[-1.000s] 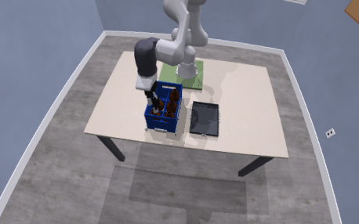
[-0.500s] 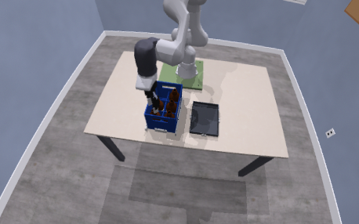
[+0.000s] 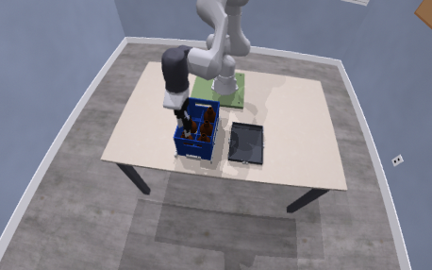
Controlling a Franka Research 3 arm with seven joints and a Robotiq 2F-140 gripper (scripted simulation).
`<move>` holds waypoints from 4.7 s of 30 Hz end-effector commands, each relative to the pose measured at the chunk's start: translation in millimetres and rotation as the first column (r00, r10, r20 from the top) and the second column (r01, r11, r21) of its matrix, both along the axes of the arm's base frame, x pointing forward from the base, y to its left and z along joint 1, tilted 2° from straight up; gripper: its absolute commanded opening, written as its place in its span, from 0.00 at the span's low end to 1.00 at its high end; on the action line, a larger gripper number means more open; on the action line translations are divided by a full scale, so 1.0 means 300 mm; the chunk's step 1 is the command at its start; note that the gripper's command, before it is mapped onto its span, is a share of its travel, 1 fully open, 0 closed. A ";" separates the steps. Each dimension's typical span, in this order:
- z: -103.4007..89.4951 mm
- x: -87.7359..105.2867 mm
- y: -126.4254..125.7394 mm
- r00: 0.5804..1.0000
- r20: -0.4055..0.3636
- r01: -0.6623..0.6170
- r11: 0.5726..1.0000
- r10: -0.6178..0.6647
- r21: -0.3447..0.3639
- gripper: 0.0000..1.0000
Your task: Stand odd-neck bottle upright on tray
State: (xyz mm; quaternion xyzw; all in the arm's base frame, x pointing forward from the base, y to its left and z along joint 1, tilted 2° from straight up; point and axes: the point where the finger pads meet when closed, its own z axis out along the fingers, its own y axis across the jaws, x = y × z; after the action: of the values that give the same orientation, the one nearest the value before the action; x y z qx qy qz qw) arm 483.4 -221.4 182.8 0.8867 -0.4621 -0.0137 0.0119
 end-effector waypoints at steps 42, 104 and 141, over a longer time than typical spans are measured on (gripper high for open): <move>-0.132 -0.003 -0.005 1.000 0.003 -0.003 1.000 0.003 0.001 0.44; -0.134 -0.003 -0.005 1.000 0.003 -0.003 1.000 0.003 0.001 0.10; -0.134 -0.003 -0.005 1.000 0.003 -0.003 1.000 0.003 0.001 0.10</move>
State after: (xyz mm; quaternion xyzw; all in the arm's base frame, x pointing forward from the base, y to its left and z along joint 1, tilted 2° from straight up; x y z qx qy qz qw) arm 482.8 -222.4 144.0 0.8865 -0.4624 -0.0126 0.0116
